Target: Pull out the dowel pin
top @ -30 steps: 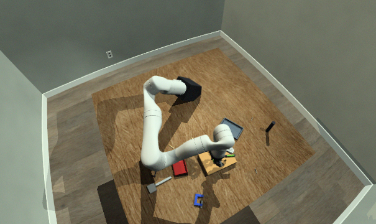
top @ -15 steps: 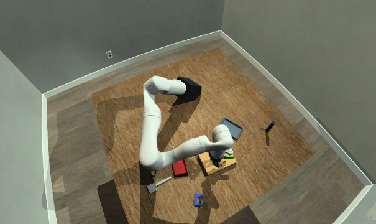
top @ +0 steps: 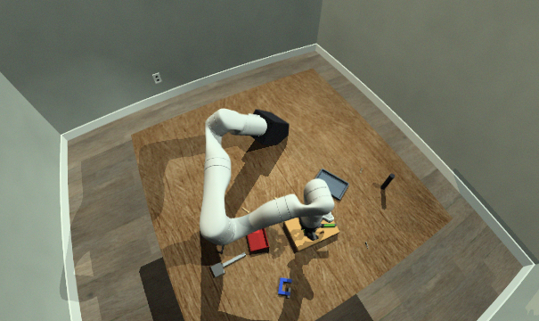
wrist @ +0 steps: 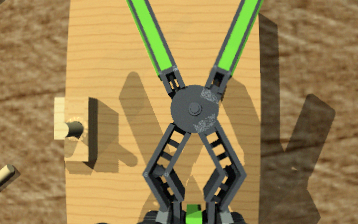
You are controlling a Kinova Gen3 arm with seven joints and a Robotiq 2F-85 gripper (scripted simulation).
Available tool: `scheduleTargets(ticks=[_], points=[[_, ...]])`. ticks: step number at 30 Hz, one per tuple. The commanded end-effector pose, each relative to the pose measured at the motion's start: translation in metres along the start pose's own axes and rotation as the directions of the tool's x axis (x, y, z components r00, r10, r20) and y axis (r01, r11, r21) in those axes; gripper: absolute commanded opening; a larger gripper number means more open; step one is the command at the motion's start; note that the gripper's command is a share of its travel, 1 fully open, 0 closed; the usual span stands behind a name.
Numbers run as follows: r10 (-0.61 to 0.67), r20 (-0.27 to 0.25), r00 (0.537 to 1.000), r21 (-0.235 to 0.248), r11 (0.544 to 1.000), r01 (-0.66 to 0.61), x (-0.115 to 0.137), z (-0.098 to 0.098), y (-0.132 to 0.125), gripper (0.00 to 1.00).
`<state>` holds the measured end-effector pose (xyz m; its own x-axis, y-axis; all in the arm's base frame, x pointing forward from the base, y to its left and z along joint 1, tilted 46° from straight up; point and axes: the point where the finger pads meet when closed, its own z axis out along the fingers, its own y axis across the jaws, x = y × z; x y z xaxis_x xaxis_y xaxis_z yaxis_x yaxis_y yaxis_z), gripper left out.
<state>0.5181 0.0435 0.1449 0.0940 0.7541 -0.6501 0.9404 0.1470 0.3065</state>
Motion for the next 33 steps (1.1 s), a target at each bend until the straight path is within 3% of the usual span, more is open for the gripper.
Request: scheduleTargets(ticks=[1, 33], points=[[0.000, -0.001, 1.000, -0.002, 1.000, 0.000, 0.000, -0.001, 0.000, 0.10], [0.000, -0.001, 1.000, -0.002, 1.000, 0.000, 0.000, 0.014, 0.000, 0.10]])
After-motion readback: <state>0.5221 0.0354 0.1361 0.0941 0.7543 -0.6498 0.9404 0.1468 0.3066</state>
